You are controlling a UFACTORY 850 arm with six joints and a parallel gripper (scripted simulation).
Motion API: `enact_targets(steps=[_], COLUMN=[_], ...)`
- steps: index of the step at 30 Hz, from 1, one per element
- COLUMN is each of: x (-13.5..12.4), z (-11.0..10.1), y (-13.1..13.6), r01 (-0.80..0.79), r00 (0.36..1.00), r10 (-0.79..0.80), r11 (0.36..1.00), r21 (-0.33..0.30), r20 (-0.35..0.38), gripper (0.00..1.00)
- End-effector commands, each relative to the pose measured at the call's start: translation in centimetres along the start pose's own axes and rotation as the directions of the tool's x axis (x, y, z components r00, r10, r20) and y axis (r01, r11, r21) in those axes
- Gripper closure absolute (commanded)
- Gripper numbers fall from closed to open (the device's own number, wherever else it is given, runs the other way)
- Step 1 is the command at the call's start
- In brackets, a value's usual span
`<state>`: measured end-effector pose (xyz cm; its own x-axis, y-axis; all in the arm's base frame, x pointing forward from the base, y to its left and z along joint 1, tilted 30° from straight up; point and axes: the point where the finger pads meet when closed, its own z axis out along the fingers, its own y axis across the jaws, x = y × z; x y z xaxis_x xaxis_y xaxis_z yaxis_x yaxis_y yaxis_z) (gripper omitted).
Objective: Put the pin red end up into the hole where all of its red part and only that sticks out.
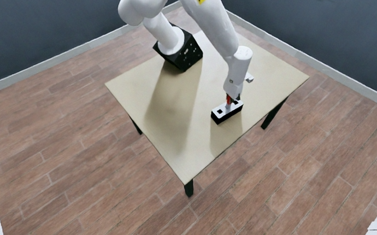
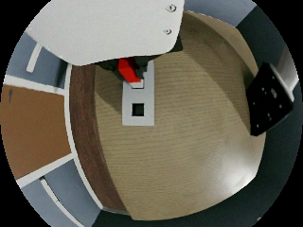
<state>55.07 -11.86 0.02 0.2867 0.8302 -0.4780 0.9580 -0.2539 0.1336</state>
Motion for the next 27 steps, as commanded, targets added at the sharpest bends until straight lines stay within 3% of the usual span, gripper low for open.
enact_targets(steps=[1,27], x=[0.02,0.05], z=[-0.07,0.32], y=[0.08,0.05], r01=[0.0,-0.002], r00=[1.0,1.0], r10=[0.0,0.002], r11=[1.0,1.0], r21=[-0.002,-0.002], r20=[-0.001,-0.001], gripper=[1.0,1.0])
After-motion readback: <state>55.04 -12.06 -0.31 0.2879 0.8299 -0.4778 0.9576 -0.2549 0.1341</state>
